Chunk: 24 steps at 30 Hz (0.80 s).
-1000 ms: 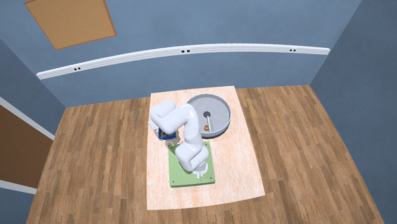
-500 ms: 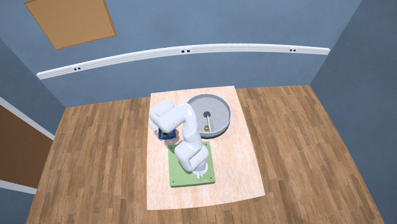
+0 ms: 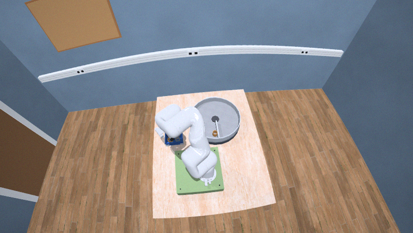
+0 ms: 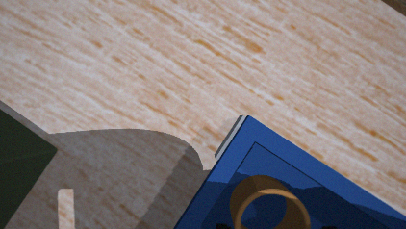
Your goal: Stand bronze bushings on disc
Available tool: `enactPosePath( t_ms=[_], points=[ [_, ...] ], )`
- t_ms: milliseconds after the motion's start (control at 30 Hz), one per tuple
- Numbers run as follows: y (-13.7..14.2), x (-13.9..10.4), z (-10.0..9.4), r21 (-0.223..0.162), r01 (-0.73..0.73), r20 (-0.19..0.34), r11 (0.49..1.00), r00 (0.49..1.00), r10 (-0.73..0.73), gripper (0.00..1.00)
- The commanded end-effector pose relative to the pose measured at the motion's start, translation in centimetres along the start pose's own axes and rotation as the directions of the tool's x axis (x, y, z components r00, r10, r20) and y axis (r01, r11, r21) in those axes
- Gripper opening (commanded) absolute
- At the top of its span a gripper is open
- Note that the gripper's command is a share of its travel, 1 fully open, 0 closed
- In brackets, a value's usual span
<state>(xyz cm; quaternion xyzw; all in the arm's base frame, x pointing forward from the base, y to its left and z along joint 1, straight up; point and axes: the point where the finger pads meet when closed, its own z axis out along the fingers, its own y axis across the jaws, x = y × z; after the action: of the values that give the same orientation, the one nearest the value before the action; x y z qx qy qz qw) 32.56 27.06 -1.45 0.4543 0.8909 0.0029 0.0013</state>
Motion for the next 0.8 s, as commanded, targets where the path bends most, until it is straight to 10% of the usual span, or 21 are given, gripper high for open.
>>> enactPosePath(
  t_ms=[0, 767],
  points=[
    [0.2, 0.0, 0.0, -0.004, 0.000, 0.000, 1.000, 1.000, 0.000, 0.48],
    [0.2, 0.0, 1.4, -0.004, 0.000, 0.000, 1.000, 1.000, 0.000, 0.48]
  ],
)
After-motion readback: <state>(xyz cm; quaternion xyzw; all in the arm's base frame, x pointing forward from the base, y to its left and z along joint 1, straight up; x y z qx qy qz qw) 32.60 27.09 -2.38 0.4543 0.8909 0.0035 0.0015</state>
